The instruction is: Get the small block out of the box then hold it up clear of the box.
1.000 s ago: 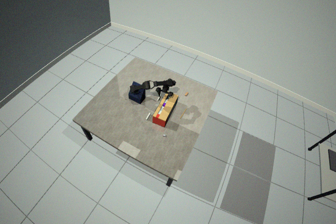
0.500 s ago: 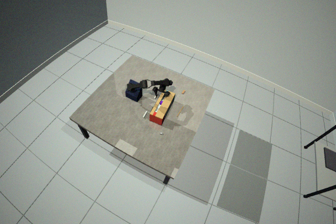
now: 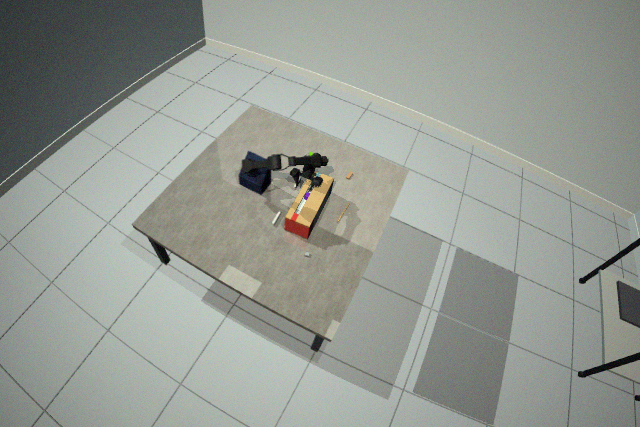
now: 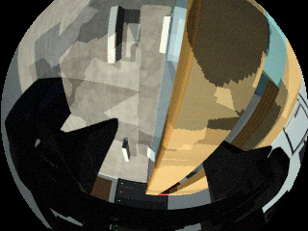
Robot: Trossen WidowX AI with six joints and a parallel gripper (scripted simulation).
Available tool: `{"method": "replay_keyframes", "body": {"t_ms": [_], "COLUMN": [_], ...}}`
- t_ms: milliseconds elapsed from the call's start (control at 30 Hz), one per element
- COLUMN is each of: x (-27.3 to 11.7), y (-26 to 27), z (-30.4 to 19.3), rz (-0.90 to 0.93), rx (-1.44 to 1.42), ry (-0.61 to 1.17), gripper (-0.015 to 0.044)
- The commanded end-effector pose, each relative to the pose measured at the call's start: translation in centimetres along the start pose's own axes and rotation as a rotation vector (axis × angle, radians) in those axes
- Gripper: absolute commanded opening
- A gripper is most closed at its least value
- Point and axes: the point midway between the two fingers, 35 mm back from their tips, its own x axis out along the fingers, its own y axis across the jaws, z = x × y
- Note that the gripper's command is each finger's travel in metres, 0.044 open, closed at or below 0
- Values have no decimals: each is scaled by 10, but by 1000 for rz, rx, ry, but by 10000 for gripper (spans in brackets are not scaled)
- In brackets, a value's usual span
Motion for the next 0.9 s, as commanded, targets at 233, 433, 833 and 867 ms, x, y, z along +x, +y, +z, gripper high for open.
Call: {"method": "replay_keyframes", "body": {"t_ms": [233,433,833,867], "x": [4,9,16,17], "y": [0,0,0,0], "z": [-5,-16,-37,-39], "rz": [1,1,2,2], "rx": [-1,-1,-2,-2], "ry": [1,2,3,3], "gripper": [400,400,400,400]}}
